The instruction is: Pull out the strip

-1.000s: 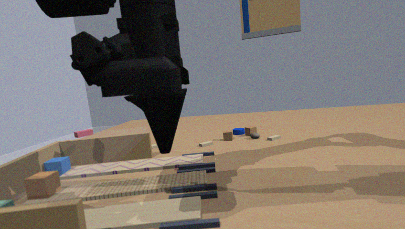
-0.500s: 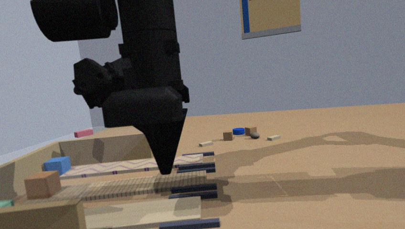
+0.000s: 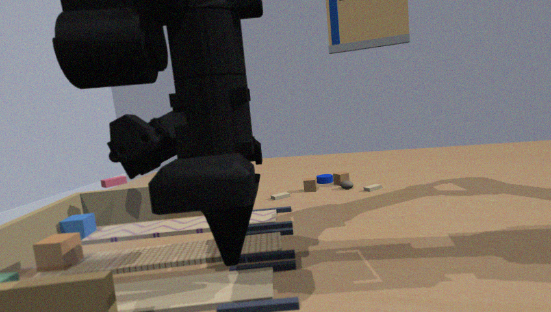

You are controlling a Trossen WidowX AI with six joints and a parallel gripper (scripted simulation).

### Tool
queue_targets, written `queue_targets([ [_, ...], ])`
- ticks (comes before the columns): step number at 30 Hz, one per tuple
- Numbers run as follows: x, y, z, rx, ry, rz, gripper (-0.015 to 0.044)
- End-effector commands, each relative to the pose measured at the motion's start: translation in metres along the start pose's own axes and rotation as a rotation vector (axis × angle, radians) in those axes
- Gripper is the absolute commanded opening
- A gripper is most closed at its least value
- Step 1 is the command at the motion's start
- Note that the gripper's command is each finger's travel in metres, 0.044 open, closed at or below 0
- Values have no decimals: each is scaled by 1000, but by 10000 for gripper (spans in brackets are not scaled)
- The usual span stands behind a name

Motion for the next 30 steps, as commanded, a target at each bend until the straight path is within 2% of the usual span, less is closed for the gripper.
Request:
queue_targets([
  [1, -10, -3, -1, -3, -4, 9, 0],
  [30, -19, -5, -1, -3, -4, 9, 0],
])
Point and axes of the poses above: the point midway between the two fingers, 35 mm back from their tips, its own x axis back along the fingers, its own z axis across the jaws, y = z × x, the point moved 5 cm from there along x, back along the fingers, and after that the axes turned 12 degrees about -x, right-handed, at the moved point
